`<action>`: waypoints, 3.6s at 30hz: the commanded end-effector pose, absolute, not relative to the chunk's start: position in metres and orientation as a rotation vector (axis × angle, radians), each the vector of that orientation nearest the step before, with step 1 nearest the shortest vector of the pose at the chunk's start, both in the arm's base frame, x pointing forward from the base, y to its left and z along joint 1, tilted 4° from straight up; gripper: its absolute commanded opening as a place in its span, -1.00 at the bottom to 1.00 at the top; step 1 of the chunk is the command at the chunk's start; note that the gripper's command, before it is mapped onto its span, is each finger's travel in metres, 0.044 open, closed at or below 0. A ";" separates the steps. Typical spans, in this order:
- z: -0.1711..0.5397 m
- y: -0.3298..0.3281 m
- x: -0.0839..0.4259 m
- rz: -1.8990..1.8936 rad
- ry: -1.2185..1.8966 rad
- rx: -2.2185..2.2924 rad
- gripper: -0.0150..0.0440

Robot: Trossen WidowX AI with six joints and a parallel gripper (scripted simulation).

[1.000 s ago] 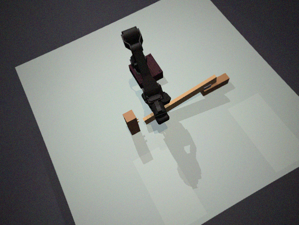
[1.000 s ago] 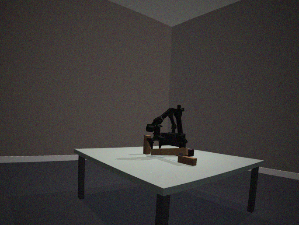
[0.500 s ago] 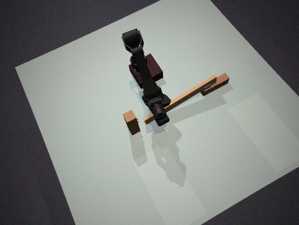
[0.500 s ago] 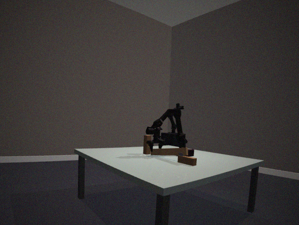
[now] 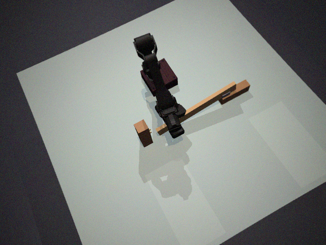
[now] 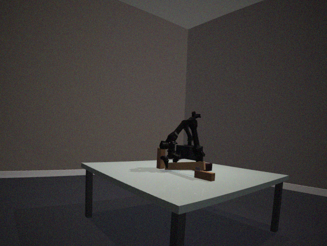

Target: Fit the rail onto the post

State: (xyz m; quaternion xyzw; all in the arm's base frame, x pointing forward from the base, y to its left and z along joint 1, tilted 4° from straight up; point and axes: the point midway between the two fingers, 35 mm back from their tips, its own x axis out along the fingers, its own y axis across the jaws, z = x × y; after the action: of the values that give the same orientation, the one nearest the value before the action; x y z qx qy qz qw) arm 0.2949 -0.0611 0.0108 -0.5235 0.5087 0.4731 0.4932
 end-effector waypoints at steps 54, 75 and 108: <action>0.022 -0.060 0.294 1.157 1.243 -1.271 -0.49; 0.032 -0.059 0.295 1.157 1.243 -1.271 -0.49; 0.049 -0.058 0.295 1.157 1.243 -1.271 -0.49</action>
State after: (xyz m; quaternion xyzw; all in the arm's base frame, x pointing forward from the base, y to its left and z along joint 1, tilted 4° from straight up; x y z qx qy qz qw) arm 0.2926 -0.0584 0.0427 -0.5202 0.5154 0.4799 0.4833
